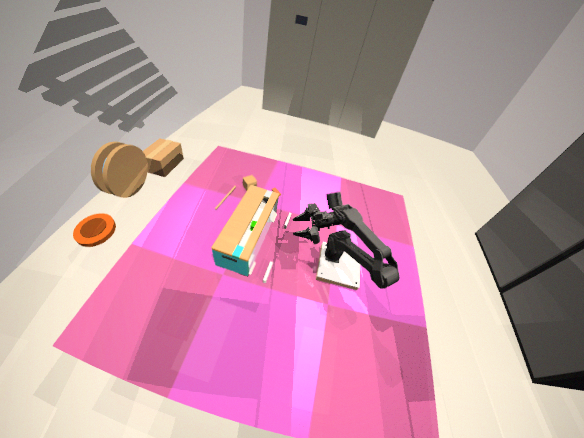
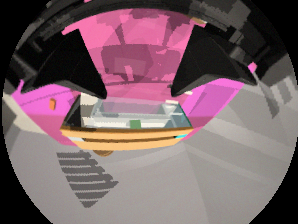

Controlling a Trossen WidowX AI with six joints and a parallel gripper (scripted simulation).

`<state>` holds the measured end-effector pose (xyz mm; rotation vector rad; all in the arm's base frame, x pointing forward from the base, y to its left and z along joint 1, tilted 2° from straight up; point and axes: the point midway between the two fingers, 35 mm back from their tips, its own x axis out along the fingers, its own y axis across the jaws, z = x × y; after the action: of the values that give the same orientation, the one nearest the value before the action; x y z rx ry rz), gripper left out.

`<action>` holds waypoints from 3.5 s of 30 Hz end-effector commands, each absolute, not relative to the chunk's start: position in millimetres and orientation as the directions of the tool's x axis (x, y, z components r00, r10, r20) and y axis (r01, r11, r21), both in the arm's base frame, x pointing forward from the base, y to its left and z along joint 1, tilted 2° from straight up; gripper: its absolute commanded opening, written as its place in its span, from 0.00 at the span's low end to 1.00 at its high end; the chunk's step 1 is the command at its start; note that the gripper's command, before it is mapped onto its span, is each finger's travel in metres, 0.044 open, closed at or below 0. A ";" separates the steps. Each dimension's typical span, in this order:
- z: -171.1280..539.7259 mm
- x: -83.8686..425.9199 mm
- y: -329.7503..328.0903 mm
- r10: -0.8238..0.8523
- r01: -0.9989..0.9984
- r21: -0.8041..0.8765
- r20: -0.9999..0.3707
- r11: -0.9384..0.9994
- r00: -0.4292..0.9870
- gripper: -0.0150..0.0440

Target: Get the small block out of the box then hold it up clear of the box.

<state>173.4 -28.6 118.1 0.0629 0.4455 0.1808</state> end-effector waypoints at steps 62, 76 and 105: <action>127.7 321.7 41.7 -0.341 -0.996 -0.004 -0.940 0.090 -0.027 0.93; 104.8 321.3 40.2 -0.341 -0.996 -0.004 -0.940 0.090 -0.027 0.93; 88.0 318.3 11.3 -0.338 -0.996 -0.009 -0.941 0.093 -0.023 0.93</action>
<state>320.4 20.7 87.6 -1.3784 1.5018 0.9657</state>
